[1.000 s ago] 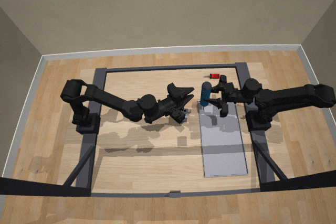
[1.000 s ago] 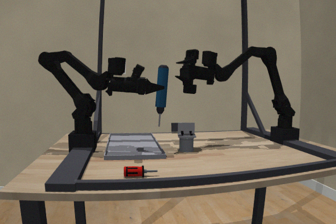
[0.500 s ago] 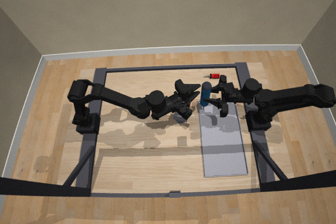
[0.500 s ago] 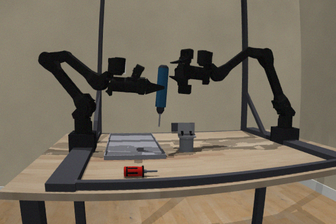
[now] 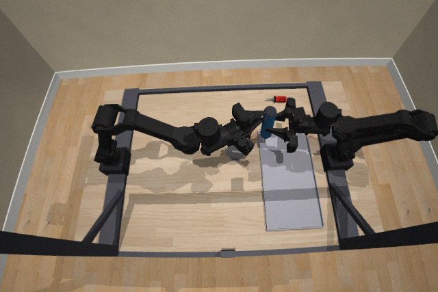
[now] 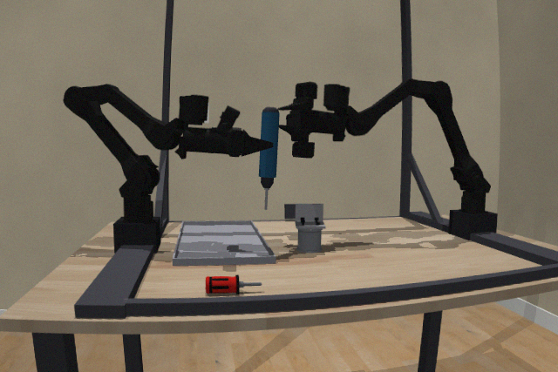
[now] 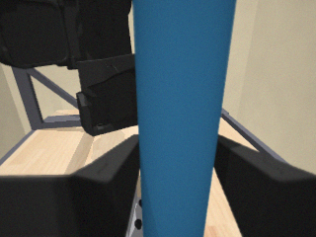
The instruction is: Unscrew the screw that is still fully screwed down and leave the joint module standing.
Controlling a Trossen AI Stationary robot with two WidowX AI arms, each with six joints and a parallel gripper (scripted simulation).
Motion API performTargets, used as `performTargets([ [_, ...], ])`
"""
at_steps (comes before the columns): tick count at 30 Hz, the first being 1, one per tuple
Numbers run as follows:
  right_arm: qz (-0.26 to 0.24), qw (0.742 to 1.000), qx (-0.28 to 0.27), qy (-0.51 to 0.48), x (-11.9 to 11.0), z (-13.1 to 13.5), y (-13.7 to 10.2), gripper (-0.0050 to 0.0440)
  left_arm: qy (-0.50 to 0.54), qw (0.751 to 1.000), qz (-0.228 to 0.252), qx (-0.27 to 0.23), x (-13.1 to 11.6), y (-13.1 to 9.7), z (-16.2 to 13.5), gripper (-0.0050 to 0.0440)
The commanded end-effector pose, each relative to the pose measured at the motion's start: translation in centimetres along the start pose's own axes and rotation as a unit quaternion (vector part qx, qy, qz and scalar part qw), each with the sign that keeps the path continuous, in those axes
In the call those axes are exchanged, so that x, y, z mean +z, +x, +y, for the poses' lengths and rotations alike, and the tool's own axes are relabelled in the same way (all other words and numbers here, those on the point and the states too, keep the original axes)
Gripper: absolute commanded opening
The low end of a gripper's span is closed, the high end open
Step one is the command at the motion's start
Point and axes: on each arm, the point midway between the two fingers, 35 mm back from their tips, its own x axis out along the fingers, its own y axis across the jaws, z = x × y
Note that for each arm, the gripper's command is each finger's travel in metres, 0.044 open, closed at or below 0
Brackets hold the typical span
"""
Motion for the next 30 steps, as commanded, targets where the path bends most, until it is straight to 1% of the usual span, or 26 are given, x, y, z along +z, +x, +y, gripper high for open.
performTargets([
  [1, -0.032, 0.999, 0.003, -0.005, 2.3, 0.1, 0.1, 0.0163, -0.016, 1.0, -0.002, 0.022, 0.0, 0.0, 2.3, 0.013],
  [2, -0.032, 0.999, 0.003, -0.005, 2.3, 0.1, 0.1, 0.0163, -0.021, 0.999, -0.002, 0.029, -0.1, -0.2, 3.2, 0.0106],
  [4, -0.032, 0.999, 0.003, -0.005, 2.3, 0.1, 0.1, 0.0163, -0.022, 0.999, -0.002, 0.03, -0.2, -0.3, 3.4, 0.006],
  [23, -0.032, 0.999, 0.003, -0.005, 2.3, 0.1, 0.1, 0.0163, -0.024, 0.999, -0.002, 0.034, -0.2, -0.5, 3.8, 0.006],
  [25, -0.032, 0.999, 0.003, -0.005, 2.3, 0.1, 0.1, 0.0163, -0.021, 0.999, -0.002, 0.028, -0.2, -0.8, 3.2, 0.006],
  [30, -0.032, 0.999, 0.003, -0.005, 2.3, 0.1, 0.1, 0.0163, -0.02, 0.999, -0.002, 0.028, -0.2, -2.0, 3.1, 0.006],
])
